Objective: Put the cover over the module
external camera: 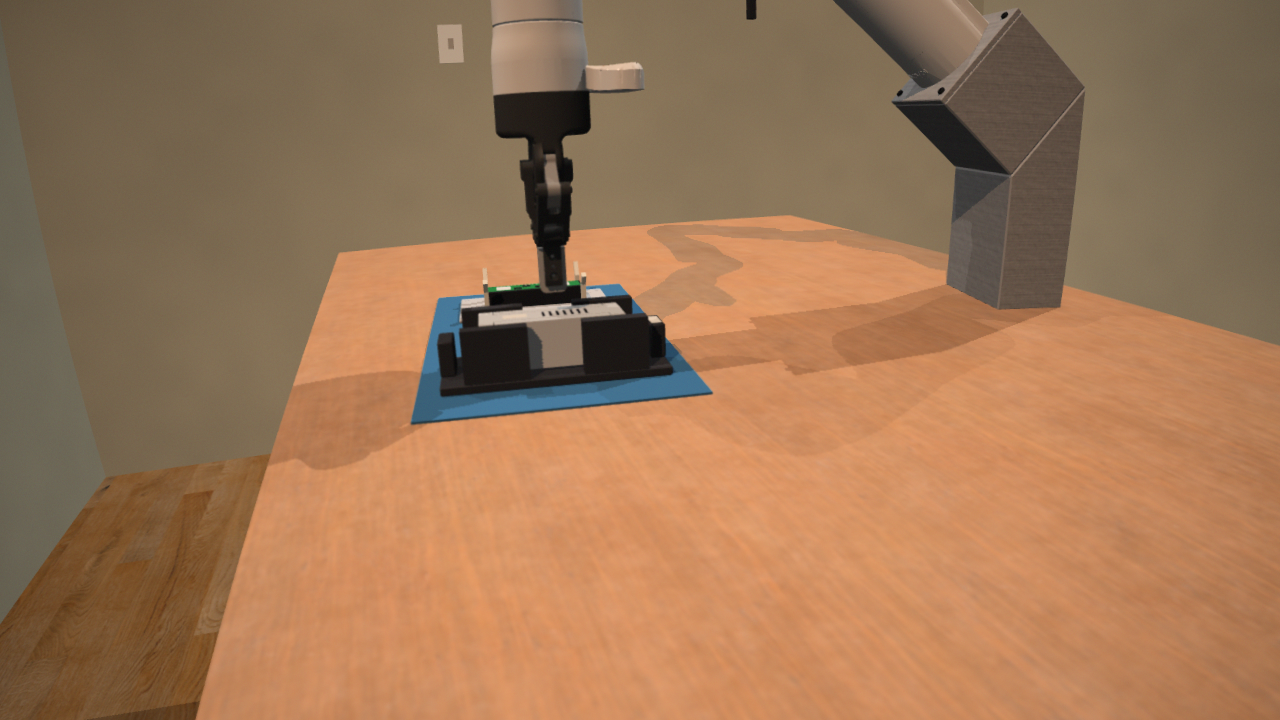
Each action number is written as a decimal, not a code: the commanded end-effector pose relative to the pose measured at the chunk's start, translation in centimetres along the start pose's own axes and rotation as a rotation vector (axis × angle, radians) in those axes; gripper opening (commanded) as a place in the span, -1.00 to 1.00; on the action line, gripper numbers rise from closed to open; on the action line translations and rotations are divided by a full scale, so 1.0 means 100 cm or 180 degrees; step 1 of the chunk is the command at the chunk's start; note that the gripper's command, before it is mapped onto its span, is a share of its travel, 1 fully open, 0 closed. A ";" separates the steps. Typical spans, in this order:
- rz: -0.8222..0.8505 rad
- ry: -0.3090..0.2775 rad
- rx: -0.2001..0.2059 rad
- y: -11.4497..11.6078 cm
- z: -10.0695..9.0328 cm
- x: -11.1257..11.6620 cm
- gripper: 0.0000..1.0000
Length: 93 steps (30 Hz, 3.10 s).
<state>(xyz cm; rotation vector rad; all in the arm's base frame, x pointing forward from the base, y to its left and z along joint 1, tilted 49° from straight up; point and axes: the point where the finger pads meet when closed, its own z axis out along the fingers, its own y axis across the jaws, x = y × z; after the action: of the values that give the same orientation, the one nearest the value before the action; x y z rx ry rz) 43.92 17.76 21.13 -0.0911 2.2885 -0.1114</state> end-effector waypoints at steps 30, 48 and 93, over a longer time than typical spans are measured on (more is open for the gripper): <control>0.0000 -0.0002 -0.0003 0.000 0.000 0.000 1.00; 0.0002 -0.0004 -0.0005 0.001 0.005 -0.001 1.00; 0.0013 -0.0024 -0.0028 0.003 0.058 -0.004 1.00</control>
<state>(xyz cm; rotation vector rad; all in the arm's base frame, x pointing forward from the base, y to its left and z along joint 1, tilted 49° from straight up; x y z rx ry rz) 48.56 17.72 17.50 -0.0904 2.2826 -0.1008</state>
